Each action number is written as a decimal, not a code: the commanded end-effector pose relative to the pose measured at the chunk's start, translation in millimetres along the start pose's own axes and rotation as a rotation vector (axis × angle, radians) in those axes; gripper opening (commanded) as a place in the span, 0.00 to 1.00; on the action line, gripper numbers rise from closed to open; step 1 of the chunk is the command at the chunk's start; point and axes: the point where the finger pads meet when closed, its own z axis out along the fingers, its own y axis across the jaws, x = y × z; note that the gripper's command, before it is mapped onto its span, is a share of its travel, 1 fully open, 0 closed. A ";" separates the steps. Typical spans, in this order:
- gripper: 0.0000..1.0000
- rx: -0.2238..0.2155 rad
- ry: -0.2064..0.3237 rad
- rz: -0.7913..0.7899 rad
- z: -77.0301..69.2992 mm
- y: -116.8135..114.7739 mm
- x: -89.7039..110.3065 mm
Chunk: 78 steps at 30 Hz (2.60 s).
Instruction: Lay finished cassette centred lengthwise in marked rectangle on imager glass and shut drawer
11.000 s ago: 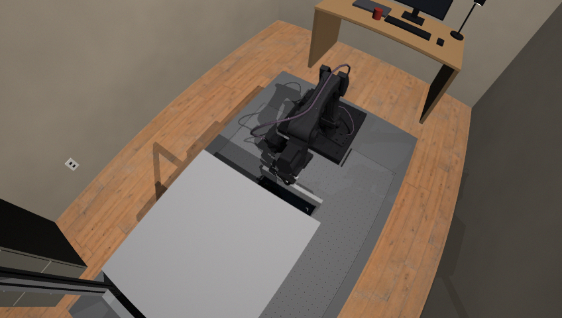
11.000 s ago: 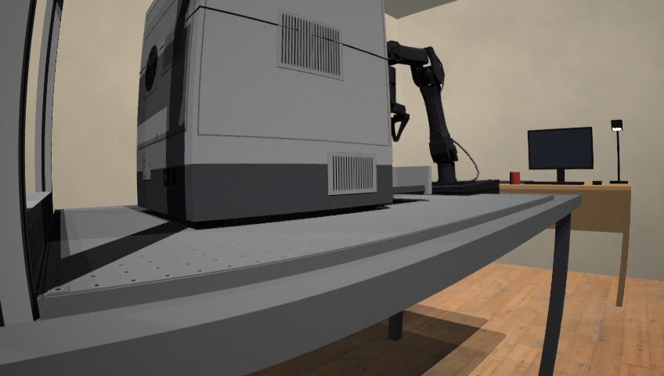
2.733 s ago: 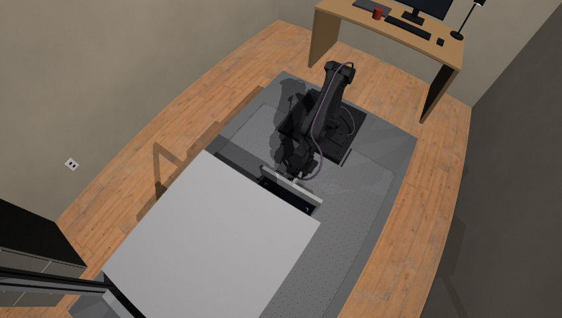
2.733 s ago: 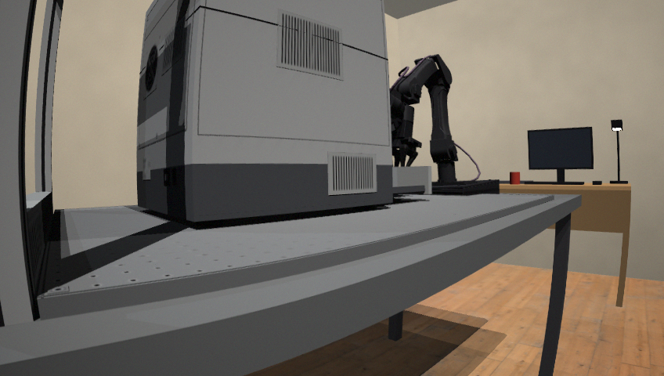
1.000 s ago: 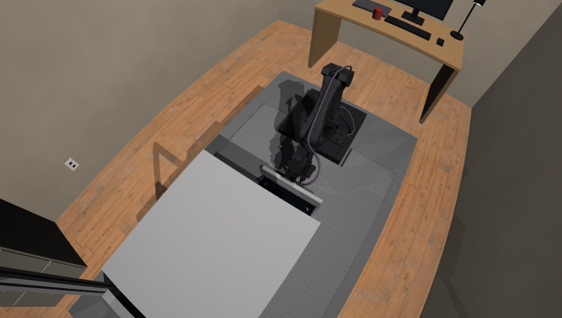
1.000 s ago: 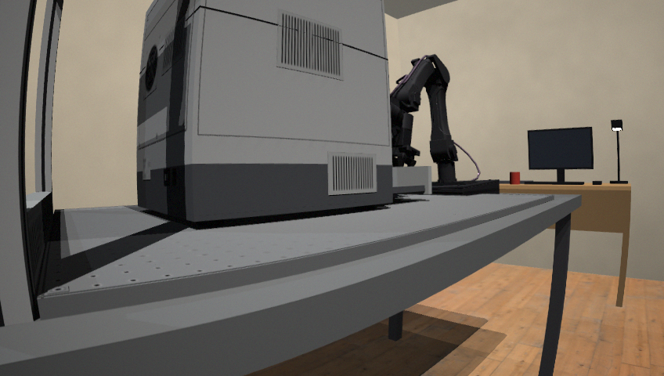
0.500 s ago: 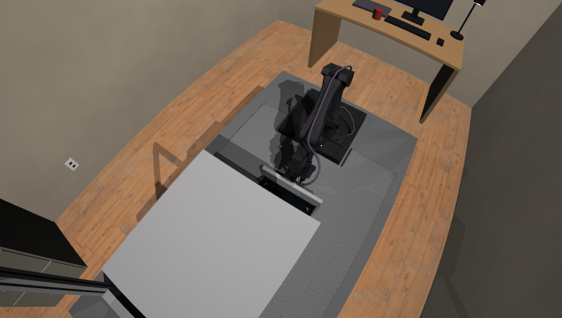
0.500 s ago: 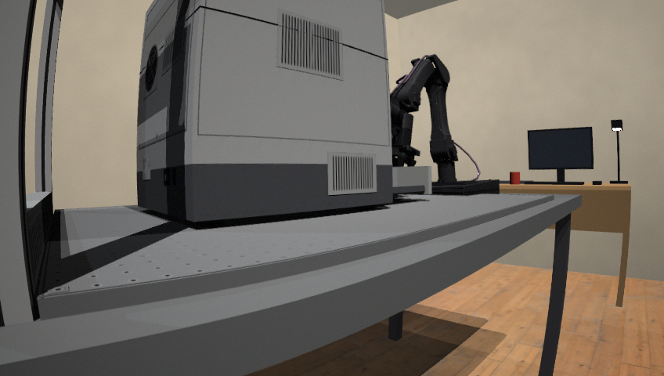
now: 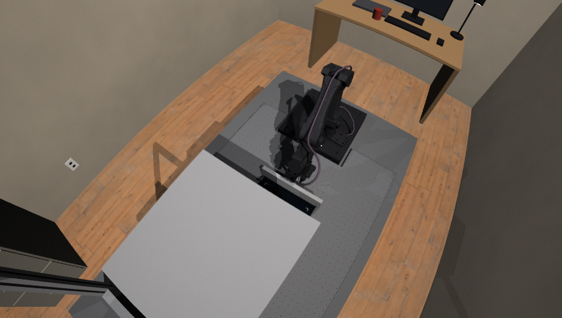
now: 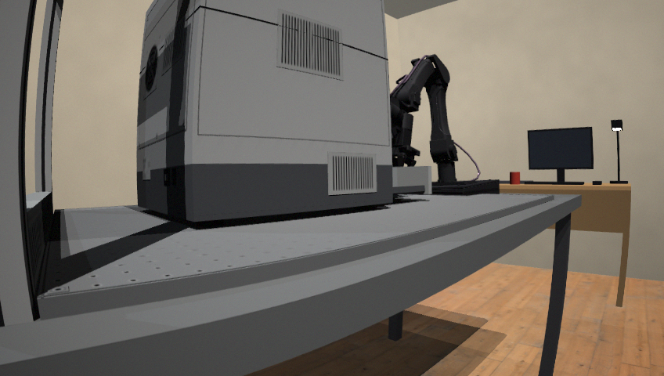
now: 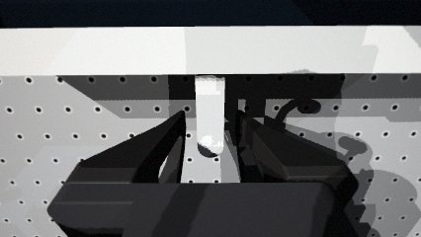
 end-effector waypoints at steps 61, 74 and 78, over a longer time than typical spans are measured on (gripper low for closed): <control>0.00 -0.002 -0.072 0.000 -12.1 -1.1 -19.1; 0.00 0.009 -0.179 -0.004 -1.9 -2.2 -30.2; 0.00 0.009 -0.179 -0.001 -0.5 -3.2 -35.4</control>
